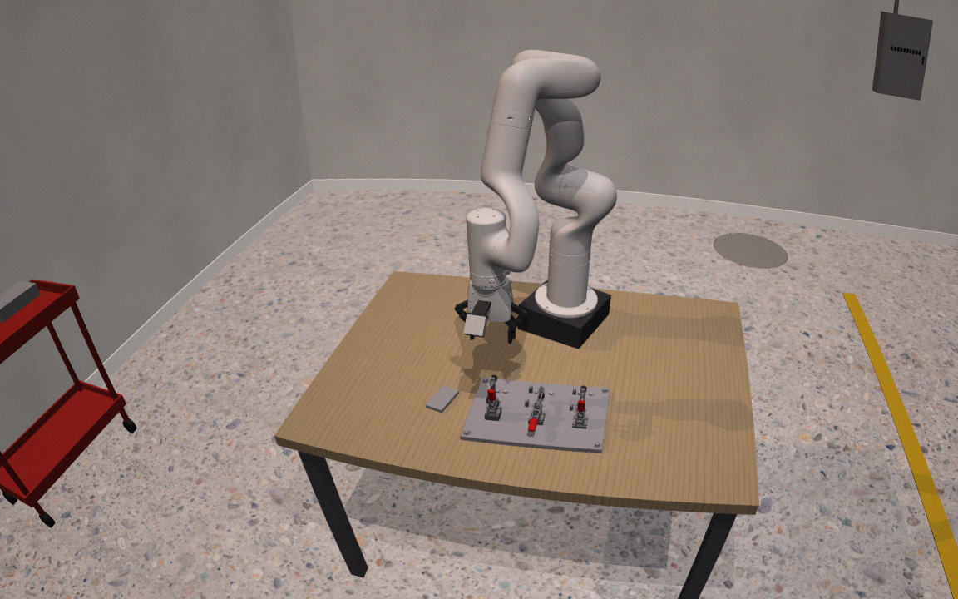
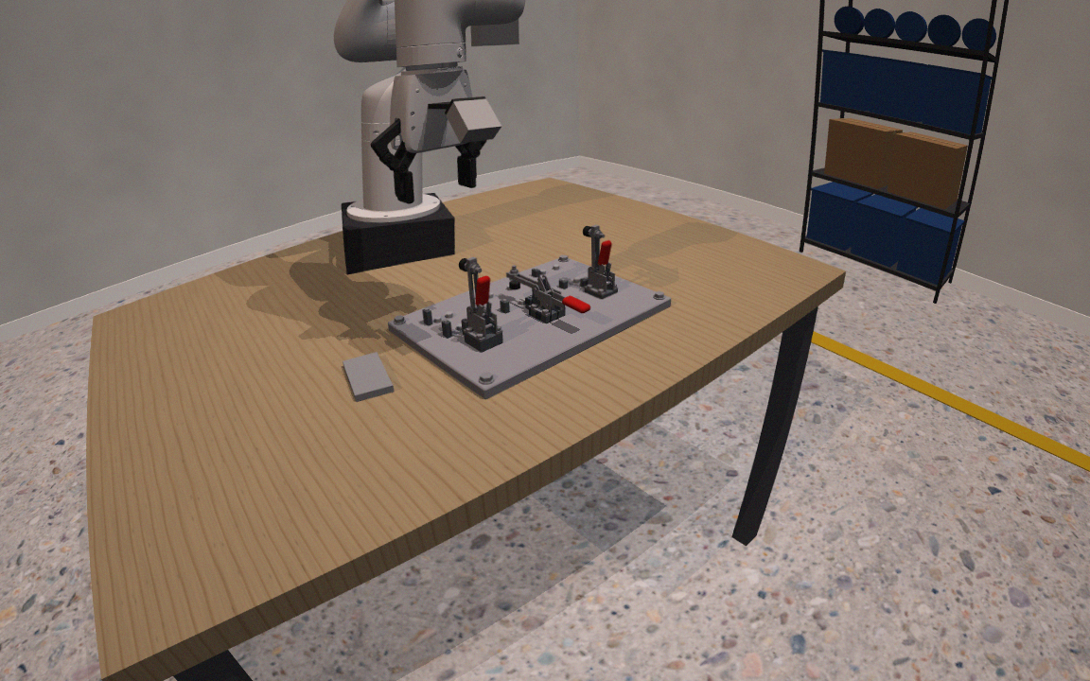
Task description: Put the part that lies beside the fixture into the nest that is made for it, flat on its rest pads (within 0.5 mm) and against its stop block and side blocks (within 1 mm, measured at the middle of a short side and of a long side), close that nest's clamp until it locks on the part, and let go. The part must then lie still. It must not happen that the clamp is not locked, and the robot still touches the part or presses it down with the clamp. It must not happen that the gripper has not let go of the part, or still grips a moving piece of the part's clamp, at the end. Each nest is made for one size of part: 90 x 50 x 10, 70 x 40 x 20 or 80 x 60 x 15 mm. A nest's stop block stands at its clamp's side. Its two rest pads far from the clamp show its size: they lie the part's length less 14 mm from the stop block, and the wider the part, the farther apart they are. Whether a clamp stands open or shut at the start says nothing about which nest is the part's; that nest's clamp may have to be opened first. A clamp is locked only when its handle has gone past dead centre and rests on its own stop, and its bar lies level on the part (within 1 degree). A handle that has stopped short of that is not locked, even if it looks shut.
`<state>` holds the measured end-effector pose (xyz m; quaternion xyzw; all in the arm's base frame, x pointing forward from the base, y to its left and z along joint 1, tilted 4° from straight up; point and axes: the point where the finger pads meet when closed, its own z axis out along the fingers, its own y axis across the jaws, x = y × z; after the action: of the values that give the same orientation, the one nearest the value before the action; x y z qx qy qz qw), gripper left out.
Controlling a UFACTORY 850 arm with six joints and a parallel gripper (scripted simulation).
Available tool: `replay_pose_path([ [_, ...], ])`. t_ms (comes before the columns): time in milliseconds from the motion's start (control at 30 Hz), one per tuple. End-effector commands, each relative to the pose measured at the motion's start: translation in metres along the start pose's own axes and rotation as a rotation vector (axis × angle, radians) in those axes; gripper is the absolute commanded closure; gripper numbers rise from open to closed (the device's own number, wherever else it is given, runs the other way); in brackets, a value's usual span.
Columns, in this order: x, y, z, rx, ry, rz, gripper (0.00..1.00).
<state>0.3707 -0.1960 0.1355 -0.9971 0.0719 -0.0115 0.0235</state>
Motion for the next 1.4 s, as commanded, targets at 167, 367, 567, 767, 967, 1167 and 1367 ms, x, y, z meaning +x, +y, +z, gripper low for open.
replay_pose_path([
  [167, 0.01, 0.091, 0.001, 0.011, 0.004, -0.002, 0.0],
  [367, 0.013, 0.124, 0.002, 0.011, 0.004, -0.002, 0.0],
  [567, 0.014, 0.138, 0.002, 0.011, 0.004, -0.002, 0.0],
  [767, 0.014, 0.14, 0.002, 0.011, 0.004, -0.002, 0.0],
  [967, 0.014, 0.14, 0.002, 0.011, 0.004, -0.002, 0.0],
  [1167, 0.014, 0.14, 0.002, 0.011, 0.004, -0.002, 0.0],
  [1367, 0.014, 0.14, 0.002, 0.011, 0.004, 0.029, 0.0],
])
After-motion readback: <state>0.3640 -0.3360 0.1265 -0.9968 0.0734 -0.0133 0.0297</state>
